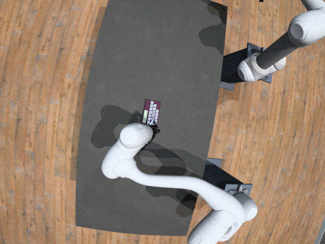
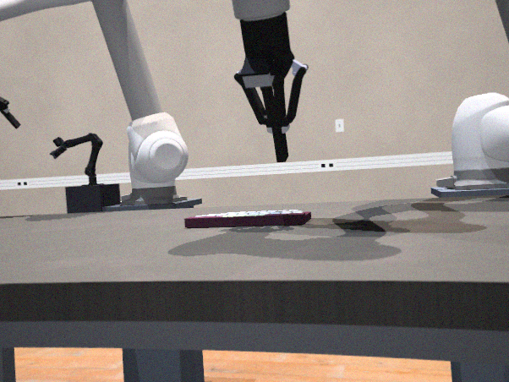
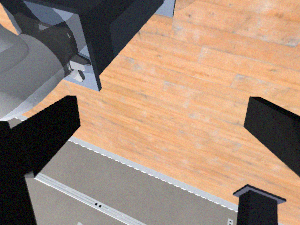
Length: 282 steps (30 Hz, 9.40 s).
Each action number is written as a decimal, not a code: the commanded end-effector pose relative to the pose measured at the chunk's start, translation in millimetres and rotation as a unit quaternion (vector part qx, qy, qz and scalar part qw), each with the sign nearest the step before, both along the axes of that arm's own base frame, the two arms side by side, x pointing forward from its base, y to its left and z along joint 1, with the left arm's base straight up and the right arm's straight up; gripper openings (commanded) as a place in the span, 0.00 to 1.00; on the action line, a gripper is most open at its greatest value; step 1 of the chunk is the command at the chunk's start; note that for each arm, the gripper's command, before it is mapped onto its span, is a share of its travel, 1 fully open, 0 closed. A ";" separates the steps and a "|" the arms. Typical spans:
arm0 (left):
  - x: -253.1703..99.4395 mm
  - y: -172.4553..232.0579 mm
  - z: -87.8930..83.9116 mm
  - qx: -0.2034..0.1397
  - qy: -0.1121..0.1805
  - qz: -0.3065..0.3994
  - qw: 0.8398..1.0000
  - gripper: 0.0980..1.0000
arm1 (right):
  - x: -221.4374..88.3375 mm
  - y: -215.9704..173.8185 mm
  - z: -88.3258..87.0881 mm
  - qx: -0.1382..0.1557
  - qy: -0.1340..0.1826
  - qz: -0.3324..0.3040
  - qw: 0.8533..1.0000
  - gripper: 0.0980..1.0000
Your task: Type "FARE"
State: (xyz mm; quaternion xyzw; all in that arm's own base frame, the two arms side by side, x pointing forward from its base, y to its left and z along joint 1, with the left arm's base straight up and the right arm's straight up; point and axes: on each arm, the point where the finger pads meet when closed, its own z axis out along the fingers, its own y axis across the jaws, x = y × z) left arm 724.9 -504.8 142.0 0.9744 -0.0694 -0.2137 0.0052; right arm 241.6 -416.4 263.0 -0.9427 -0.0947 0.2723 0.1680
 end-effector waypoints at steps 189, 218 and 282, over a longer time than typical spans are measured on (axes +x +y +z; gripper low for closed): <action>27.9 -92.1 -88.4 0.020 0.001 0.041 0.999 0.00 | -192.5 106.3 -30.5 -0.170 0.071 -0.702 0.688 1.00; 27.9 -92.1 -79.4 0.020 0.001 0.041 0.999 0.00 | -192.5 106.3 -30.5 -0.170 0.071 -0.702 0.688 1.00; 28.9 -72.2 -87.8 0.020 0.001 0.041 0.999 0.00 | -192.5 106.3 -30.5 -0.170 0.071 -0.702 0.688 1.00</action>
